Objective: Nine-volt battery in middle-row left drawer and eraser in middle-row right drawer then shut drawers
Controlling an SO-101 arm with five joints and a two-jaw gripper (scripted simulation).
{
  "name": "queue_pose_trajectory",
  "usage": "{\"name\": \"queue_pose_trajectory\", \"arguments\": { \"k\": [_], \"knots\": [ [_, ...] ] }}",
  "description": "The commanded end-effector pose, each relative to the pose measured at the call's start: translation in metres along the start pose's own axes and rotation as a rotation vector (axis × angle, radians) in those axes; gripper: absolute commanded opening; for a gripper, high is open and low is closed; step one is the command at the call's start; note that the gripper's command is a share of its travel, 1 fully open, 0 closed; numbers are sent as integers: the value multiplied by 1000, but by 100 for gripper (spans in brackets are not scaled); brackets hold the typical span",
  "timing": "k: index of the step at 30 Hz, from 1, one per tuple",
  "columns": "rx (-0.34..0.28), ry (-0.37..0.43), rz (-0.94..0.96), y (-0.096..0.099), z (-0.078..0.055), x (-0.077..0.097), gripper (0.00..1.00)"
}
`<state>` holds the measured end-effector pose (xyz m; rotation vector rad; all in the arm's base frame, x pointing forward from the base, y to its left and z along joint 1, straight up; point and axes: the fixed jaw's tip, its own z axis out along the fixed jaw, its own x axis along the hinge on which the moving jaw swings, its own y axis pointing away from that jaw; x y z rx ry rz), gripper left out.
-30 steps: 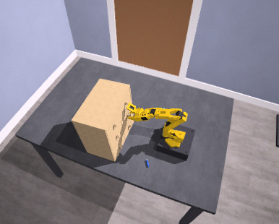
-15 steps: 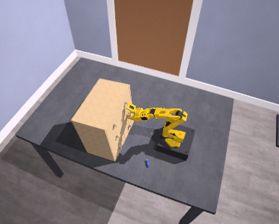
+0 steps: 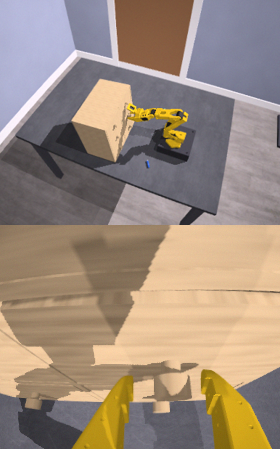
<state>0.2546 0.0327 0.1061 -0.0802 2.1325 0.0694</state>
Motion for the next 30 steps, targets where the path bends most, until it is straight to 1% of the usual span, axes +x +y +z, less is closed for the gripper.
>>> {"name": "queue_pose_trajectory", "arguments": {
  "k": [1,17,30],
  "knots": [
    [15,55,7,-5,7,9,21],
    [19,55,9,-6,7,5,21],
    [19,59,10,-6,7,5,21]
  ]
}}
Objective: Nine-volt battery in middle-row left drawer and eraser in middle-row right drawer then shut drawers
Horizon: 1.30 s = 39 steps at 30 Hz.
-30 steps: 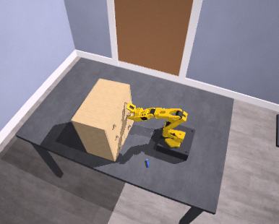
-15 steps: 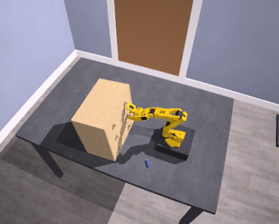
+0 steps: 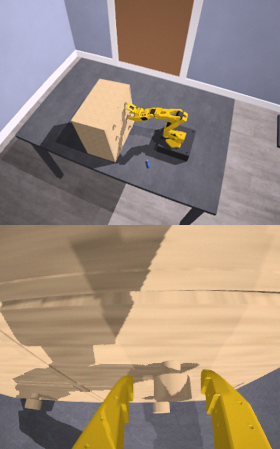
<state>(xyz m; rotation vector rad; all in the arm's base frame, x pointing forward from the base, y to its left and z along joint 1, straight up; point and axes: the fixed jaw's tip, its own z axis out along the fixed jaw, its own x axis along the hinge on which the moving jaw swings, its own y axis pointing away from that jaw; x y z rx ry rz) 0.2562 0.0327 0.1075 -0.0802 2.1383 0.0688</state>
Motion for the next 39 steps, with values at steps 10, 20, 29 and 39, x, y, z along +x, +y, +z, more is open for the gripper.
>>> {"name": "queue_pose_trajectory", "arguments": {
  "k": [10,20,29,39],
  "knots": [
    [19,57,10,-6,7,8,21],
    [19,61,10,-6,7,9,21],
    [19,57,10,-6,7,8,17],
    [19,57,10,-6,7,8,11]
  ]
}}
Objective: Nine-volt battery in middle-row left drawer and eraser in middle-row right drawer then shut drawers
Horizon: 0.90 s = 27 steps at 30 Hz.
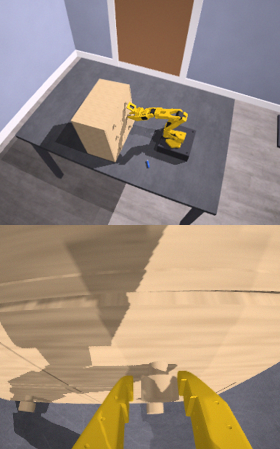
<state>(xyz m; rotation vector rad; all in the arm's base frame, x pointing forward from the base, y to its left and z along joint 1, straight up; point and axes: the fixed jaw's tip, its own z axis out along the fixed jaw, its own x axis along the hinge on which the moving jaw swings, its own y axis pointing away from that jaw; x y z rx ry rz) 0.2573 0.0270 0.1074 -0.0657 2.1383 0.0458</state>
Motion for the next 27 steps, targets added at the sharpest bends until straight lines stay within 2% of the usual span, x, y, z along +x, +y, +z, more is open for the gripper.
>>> {"name": "queue_pose_trajectory", "arguments": {
  "k": [1,16,27],
  "knots": [
    [-3,58,8,0,6,9,11],
    [-3,58,8,0,6,9,0],
    [-3,58,8,0,6,9,0]
  ]
}}
